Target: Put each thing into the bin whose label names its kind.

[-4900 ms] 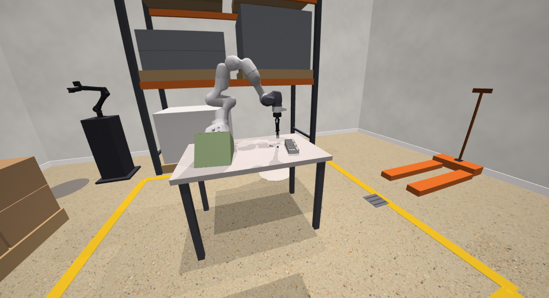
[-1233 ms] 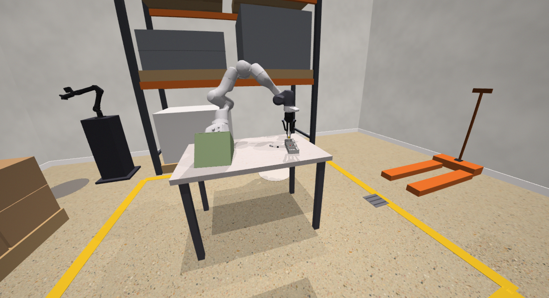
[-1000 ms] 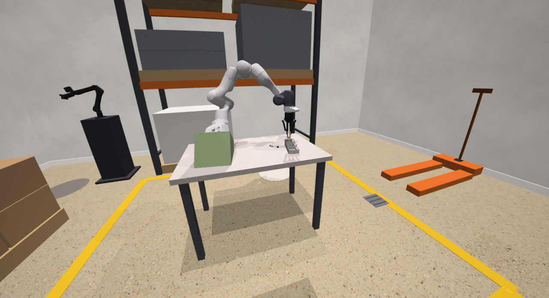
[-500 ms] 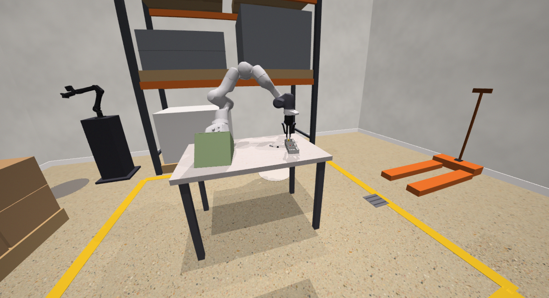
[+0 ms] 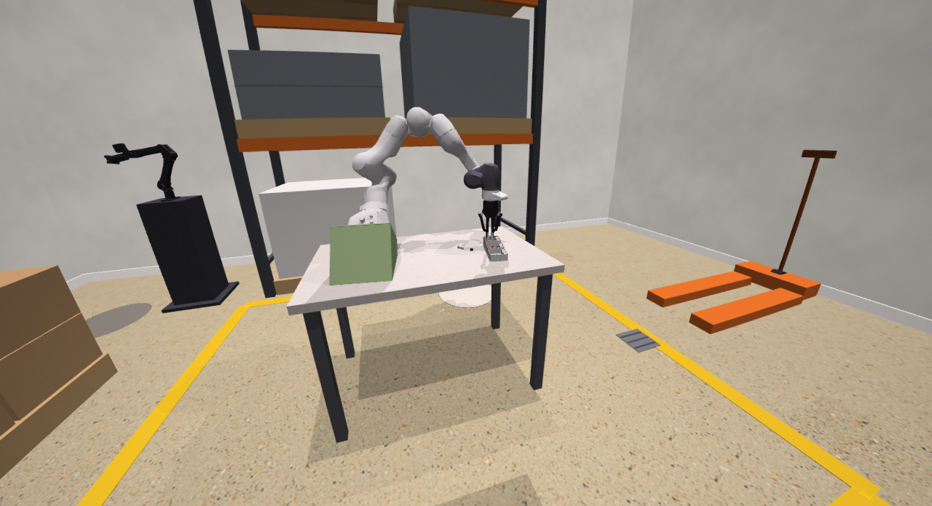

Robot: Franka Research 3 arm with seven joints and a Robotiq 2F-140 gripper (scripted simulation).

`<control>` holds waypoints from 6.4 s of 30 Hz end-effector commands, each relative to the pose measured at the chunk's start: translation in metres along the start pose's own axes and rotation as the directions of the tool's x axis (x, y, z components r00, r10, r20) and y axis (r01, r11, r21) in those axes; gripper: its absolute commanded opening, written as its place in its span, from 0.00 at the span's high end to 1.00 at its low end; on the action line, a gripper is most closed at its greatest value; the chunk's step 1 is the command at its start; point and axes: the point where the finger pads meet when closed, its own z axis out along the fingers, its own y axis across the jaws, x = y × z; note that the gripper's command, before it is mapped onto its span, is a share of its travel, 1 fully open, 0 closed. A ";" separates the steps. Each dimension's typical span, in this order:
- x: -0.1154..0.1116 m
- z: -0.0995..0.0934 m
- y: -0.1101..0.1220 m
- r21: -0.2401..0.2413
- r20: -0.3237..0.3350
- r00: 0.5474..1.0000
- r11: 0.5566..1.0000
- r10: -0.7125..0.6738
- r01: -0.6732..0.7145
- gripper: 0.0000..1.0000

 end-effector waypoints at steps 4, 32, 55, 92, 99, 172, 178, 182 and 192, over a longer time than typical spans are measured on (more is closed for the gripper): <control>0.004 0.000 -0.005 0.009 -0.005 1.000 1.000 0.006 -0.006 0.93; 0.004 0.000 -0.005 0.009 -0.005 1.000 1.000 0.006 -0.006 0.81; 0.004 -0.028 -0.005 0.009 -0.005 1.000 1.000 0.006 -0.006 0.81; 0.004 -0.051 -0.004 0.009 -0.005 1.000 1.000 0.006 -0.006 0.81; 0.004 -0.051 -0.004 0.009 -0.005 1.000 1.000 0.006 -0.006 0.81; 0.002 -0.171 -0.002 0.009 -0.005 1.000 1.000 0.006 -0.006 0.00; 0.002 -0.171 -0.002 0.009 -0.005 1.000 1.000 0.006 -0.006 0.00; 0.002 -0.171 -0.002 0.009 -0.005 1.000 1.000 0.006 -0.006 0.00; 0.002 -0.171 -0.002 0.009 -0.005 1.000 1.000 0.006 -0.006 0.00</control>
